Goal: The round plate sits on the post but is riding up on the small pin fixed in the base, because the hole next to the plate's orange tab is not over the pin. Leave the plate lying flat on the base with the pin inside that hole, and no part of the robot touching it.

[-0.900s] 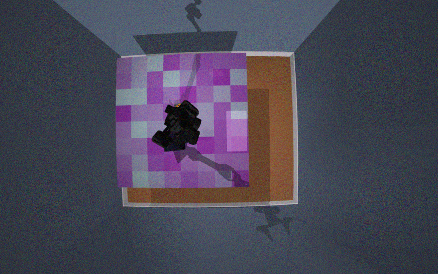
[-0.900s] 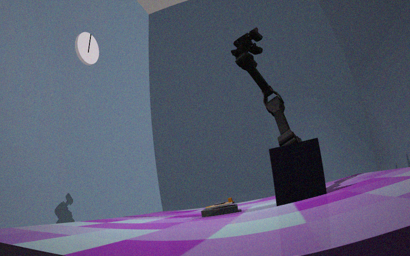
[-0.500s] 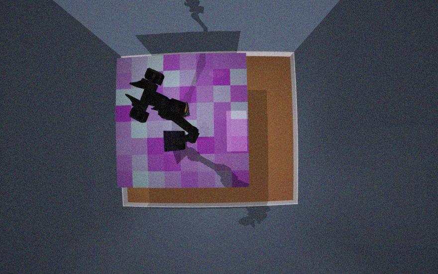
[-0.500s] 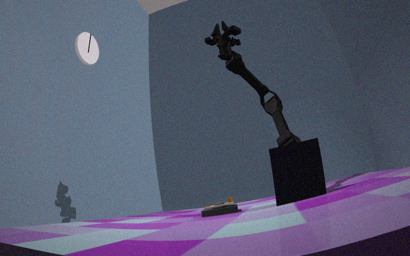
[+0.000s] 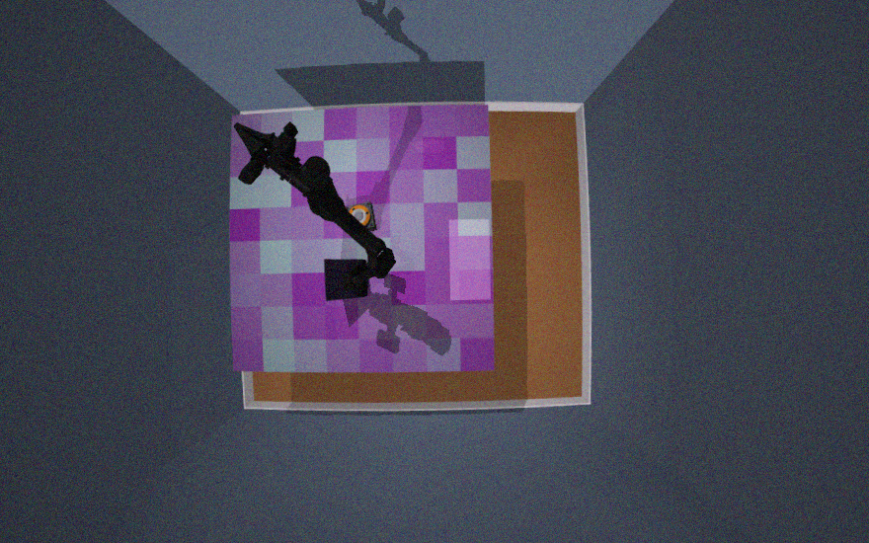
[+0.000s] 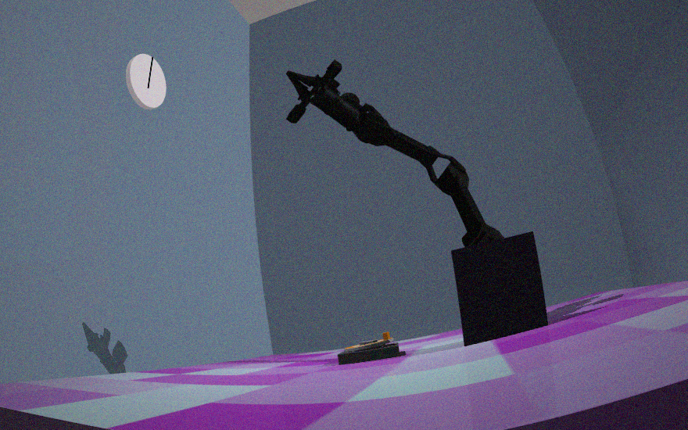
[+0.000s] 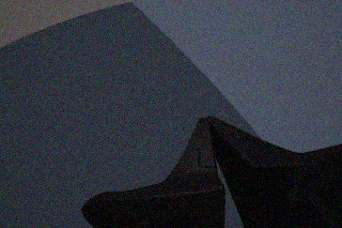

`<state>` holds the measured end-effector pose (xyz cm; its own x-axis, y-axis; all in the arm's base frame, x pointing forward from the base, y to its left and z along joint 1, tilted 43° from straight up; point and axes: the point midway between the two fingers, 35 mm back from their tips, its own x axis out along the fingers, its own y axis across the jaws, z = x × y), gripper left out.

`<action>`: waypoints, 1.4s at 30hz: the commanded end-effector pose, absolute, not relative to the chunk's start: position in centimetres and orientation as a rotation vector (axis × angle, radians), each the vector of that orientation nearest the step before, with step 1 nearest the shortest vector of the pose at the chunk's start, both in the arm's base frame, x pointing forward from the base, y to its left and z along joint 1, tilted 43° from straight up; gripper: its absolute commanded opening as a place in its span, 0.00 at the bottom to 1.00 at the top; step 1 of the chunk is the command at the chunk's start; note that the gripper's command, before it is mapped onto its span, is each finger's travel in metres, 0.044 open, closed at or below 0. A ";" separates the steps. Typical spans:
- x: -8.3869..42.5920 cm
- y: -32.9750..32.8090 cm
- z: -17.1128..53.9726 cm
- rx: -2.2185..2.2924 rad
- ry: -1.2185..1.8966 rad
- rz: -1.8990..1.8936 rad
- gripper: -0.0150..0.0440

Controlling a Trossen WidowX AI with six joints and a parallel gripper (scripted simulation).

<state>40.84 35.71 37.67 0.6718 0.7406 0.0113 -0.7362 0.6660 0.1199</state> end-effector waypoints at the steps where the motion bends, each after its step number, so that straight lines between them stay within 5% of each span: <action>1: 43.3 32.8 30.8 0.111 0.259 0.674 0.25; 10: 44.0 22.9 16.2 0.042 0.713 0.255 0.25; 20: 36.5 8.7 4.5 -0.149 1.169 -0.279 0.25; 28: 25.7 -2.2 1.9 -0.451 1.502 -0.700 0.25; 42: 25.7 -4.0 -0.7 -0.462 1.512 -0.714 0.25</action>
<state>26.20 -2.81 0.43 -0.0633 -0.6687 -0.7409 0.1458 0.7282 -0.6697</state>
